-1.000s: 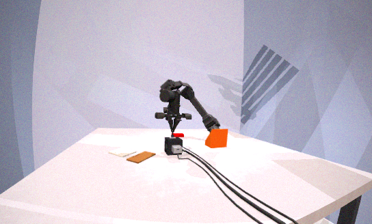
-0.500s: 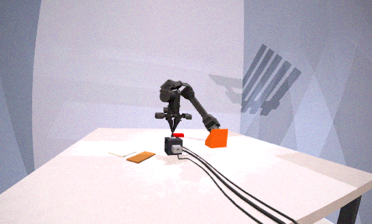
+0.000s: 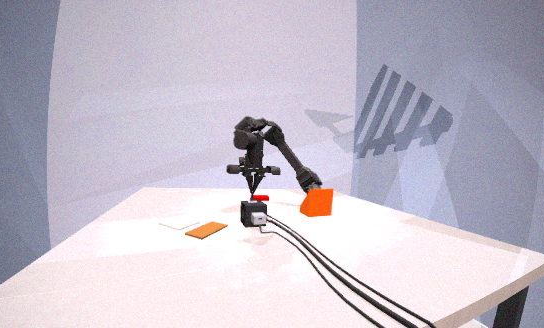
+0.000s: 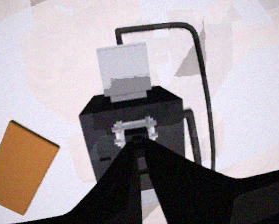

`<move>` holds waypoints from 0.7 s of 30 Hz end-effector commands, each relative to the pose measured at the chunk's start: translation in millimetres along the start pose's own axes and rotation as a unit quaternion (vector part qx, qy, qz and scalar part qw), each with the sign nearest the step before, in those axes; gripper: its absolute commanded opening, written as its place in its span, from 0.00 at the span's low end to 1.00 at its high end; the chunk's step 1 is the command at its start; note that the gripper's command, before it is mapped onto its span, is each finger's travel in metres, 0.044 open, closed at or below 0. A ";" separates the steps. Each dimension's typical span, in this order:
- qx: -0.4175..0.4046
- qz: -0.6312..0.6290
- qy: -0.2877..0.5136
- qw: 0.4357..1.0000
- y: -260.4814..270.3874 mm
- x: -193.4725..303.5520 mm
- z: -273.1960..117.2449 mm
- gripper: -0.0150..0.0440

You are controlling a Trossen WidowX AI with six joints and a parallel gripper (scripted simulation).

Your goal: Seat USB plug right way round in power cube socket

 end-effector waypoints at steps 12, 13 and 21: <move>0.000 0.000 0.000 1.000 0.0 0.0 0.0 0.42; 0.000 0.000 0.000 1.000 0.0 0.0 0.0 0.42; 0.000 0.000 0.000 1.000 0.0 0.0 0.0 0.42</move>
Point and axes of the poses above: the point midway between the two fingers, 35 mm back from their tips, its own z axis out along the fingers, its own y axis across the jaws, x = y × z, the point moved 1 cm from there along -z, back along the fingers, and after that the axes turned 13 degrees about z, right-handed, at the moved point
